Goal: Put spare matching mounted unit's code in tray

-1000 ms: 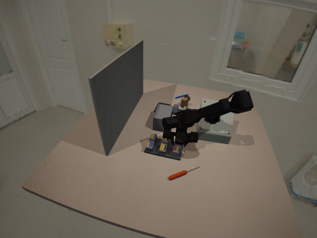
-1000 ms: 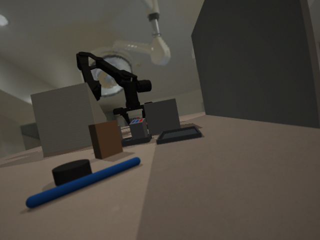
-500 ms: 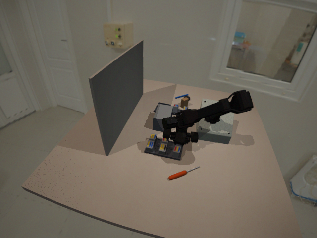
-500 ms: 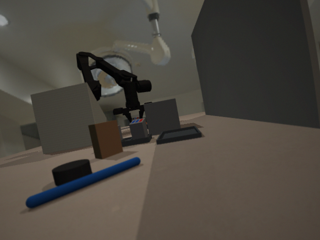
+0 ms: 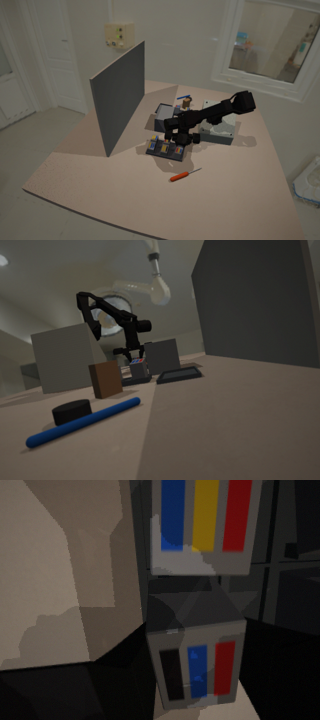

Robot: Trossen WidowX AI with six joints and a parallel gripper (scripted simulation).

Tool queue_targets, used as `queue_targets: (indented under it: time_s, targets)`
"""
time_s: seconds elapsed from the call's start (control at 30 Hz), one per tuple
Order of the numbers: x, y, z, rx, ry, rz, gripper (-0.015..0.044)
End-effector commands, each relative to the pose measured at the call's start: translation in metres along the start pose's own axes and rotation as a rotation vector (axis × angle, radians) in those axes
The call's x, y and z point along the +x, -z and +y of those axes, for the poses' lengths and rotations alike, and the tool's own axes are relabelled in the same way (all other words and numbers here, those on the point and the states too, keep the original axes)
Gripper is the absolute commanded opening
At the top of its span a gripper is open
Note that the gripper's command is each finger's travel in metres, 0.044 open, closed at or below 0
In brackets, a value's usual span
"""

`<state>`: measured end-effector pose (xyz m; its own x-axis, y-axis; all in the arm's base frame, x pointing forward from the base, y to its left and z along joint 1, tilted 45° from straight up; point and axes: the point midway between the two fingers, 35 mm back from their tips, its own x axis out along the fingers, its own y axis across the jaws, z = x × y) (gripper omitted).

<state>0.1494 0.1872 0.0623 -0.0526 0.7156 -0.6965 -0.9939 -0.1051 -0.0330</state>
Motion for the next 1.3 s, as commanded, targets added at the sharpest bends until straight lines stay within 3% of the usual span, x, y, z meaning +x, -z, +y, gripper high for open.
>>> queue_targets:
  time_s: [0.0, 0.6, 0.93, 1.27]
  targets:
    - [-0.003, 0.000, -0.001, -0.001, 0.000, 0.002, 0.0000]
    - [-0.077, 0.002, -0.001, 0.004, 0.000, 0.010, 0.0000]
    - [-0.079, 0.004, 0.001, 0.011, -0.004, 0.015, 0.0000]
    - [-0.116, 0.007, -0.002, 0.010, -0.003, 0.026, 0.0000]
